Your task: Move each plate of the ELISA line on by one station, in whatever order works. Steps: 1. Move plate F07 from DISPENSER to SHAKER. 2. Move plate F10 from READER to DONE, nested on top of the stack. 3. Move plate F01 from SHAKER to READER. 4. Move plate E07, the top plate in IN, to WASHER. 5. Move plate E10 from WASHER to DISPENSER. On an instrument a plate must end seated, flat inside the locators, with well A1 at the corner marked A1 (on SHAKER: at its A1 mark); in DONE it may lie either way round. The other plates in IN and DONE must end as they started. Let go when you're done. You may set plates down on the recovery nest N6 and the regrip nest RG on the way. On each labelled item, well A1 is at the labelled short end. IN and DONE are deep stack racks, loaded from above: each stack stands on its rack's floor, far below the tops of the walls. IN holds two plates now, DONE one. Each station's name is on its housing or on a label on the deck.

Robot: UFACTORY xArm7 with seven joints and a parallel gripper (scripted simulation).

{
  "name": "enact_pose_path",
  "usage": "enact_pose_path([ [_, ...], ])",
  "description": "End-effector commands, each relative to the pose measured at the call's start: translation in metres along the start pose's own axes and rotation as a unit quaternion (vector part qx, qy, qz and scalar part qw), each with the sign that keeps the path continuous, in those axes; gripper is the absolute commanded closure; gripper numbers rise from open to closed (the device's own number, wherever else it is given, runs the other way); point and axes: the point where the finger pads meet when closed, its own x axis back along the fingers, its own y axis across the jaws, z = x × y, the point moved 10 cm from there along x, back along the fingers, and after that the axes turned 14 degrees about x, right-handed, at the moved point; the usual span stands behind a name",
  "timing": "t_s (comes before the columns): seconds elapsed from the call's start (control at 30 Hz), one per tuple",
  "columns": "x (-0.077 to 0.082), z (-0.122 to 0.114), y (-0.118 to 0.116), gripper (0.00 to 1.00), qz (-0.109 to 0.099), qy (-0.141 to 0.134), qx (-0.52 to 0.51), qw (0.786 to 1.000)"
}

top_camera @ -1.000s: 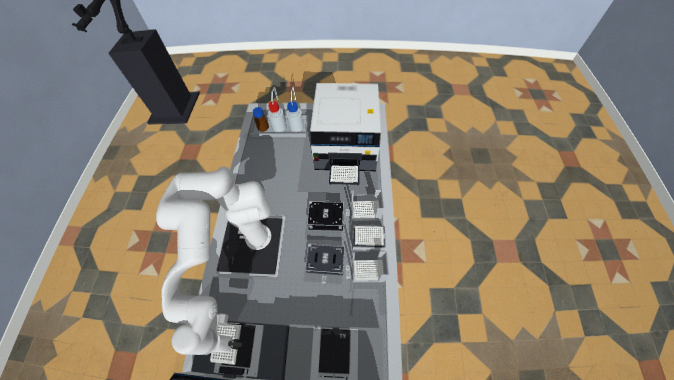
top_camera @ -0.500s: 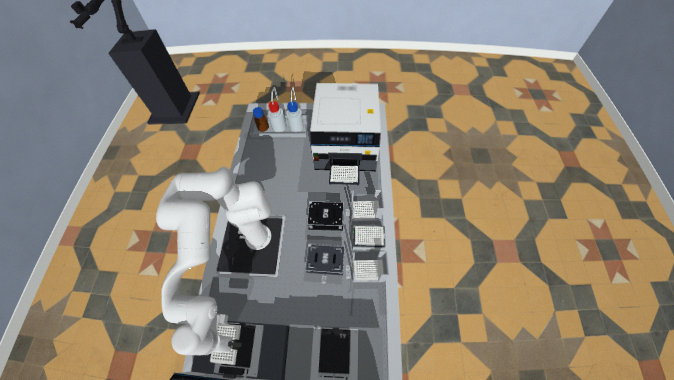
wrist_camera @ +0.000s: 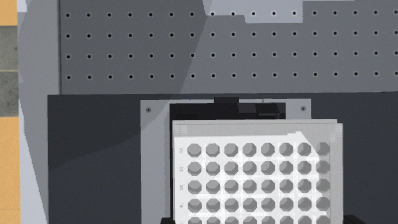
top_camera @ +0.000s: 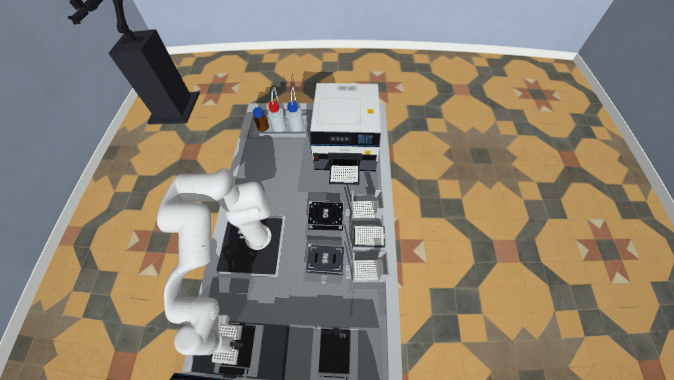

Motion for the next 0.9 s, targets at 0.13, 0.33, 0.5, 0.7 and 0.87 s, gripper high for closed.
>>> enact_pose_path([
  [0.13, -0.007, -0.001, 0.0, 1.0, 0.0, -0.002, 0.0, 1.0],
  [0.33, -0.015, -0.001, 0.0, 1.0, 0.0, -0.002, 0.0, 1.0],
  [0.5, -0.022, -0.001, 0.0, 1.0, 0.0, -0.002, 0.0, 1.0],
  [0.7, -0.027, -0.001, 0.0, 1.0, 0.0, -0.002, 0.0, 1.0],
  [0.87, -0.034, -0.001, 0.0, 1.0, 0.0, -0.002, 0.0, 1.0],
])
